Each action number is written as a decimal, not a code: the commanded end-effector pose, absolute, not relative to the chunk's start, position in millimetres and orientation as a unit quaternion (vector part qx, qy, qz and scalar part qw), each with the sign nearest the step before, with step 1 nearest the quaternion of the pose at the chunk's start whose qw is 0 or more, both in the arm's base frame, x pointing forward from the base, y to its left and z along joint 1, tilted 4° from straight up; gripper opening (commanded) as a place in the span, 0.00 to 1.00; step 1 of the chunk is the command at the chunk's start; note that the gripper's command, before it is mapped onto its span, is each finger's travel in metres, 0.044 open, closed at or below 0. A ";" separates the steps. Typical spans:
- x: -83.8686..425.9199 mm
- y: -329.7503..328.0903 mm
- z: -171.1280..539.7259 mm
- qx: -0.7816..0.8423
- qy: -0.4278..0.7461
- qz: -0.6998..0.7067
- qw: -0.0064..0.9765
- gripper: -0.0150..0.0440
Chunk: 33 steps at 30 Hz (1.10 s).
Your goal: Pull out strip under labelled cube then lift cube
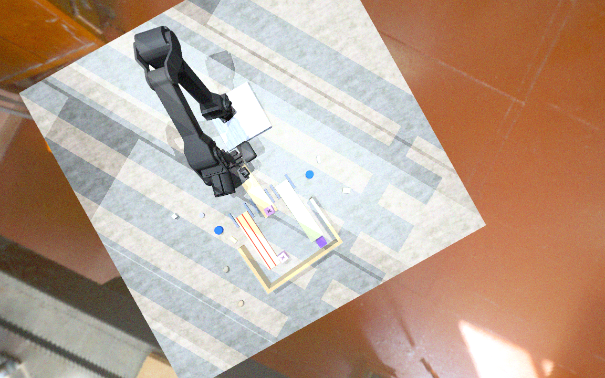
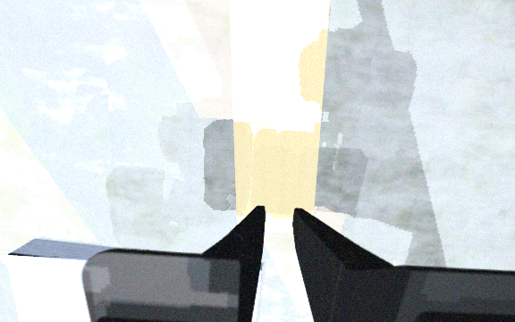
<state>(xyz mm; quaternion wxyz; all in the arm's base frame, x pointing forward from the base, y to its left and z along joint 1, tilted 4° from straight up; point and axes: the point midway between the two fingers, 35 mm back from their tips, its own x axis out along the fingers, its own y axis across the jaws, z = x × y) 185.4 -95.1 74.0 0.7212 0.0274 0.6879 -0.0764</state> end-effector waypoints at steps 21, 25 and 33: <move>269.5 -95.0 86.5 0.044 0.681 -0.095 0.724 1.00; 283.6 -95.2 89.0 0.044 0.681 -0.095 0.725 1.00; 311.6 -96.2 94.2 0.044 0.680 -0.095 0.725 1.00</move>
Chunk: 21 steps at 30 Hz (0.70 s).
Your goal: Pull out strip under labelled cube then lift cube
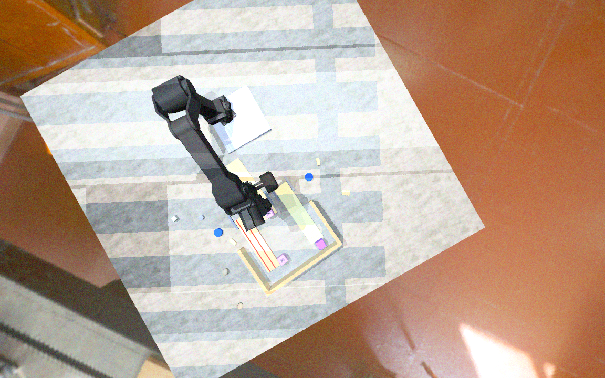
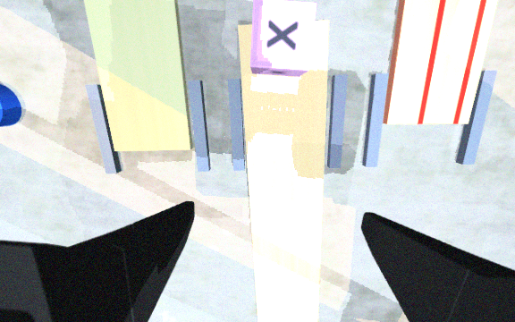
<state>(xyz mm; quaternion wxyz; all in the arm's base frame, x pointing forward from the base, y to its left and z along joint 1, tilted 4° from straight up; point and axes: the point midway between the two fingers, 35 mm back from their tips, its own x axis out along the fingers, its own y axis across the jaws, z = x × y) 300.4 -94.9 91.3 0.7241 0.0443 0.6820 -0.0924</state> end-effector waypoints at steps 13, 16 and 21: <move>357.2 -100.4 104.3 0.044 0.679 -0.095 0.727 1.00; 367.5 -101.8 106.9 0.044 0.679 -0.095 0.727 1.00; 383.9 -104.8 111.4 0.044 0.678 -0.095 0.727 1.00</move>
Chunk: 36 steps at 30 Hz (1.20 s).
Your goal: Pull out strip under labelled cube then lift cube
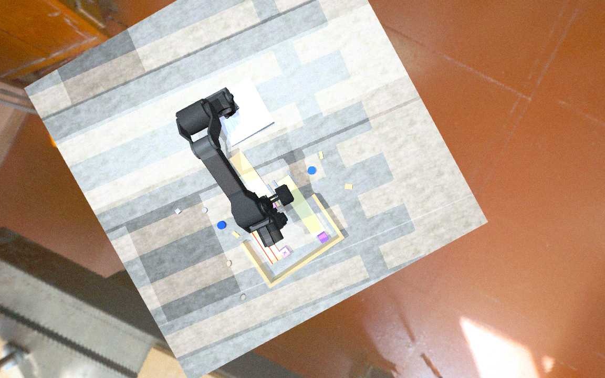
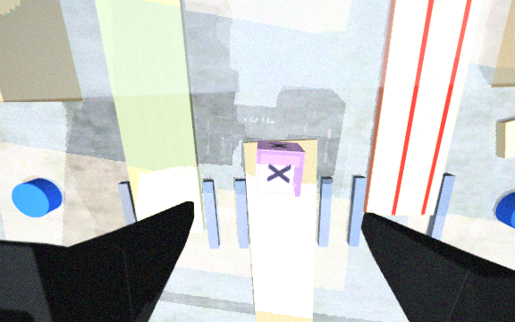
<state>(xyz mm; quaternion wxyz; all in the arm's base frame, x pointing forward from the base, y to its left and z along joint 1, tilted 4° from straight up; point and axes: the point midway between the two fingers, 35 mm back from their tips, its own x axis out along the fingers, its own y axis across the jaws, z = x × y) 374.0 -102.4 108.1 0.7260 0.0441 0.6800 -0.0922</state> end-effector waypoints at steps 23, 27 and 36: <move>389.6 -108.2 80.8 0.044 0.678 -0.095 0.727 0.68; 389.8 -108.8 74.3 0.044 0.678 -0.095 0.727 0.68; 389.9 -110.0 59.7 0.044 0.678 -0.095 0.727 0.68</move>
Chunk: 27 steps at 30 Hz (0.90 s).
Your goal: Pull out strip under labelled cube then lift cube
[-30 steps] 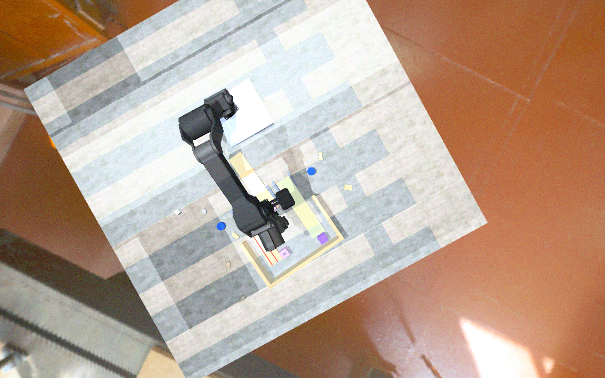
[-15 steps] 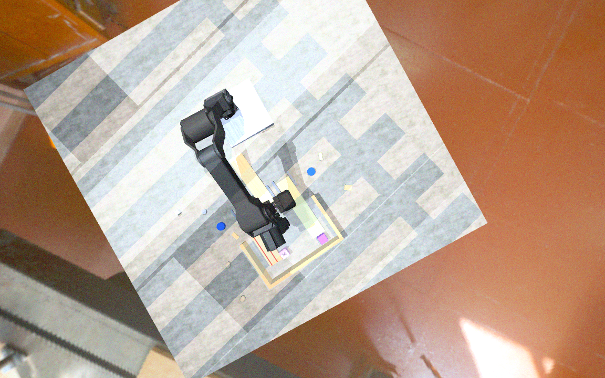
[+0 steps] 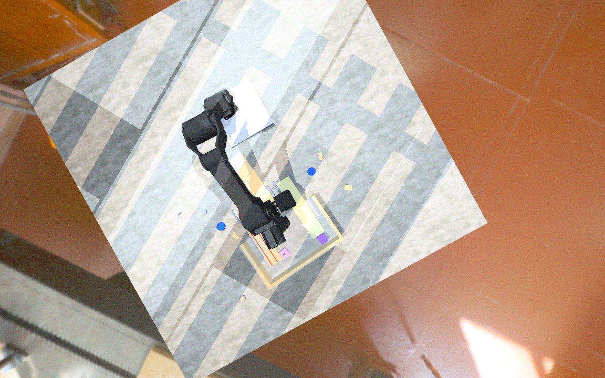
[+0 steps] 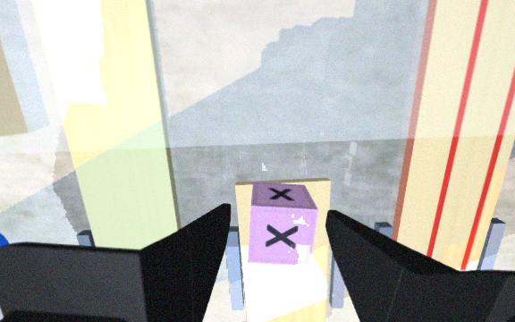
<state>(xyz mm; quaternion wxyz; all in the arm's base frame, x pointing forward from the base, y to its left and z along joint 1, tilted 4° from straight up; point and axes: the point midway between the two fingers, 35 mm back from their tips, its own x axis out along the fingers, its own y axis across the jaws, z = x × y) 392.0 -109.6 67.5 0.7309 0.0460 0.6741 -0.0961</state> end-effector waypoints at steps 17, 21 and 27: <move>391.1 -109.9 59.6 0.046 0.676 -0.096 0.729 0.44; 390.6 -109.7 60.0 0.046 0.676 -0.096 0.729 0.30; 371.4 -103.1 74.1 0.046 0.677 -0.095 0.728 0.25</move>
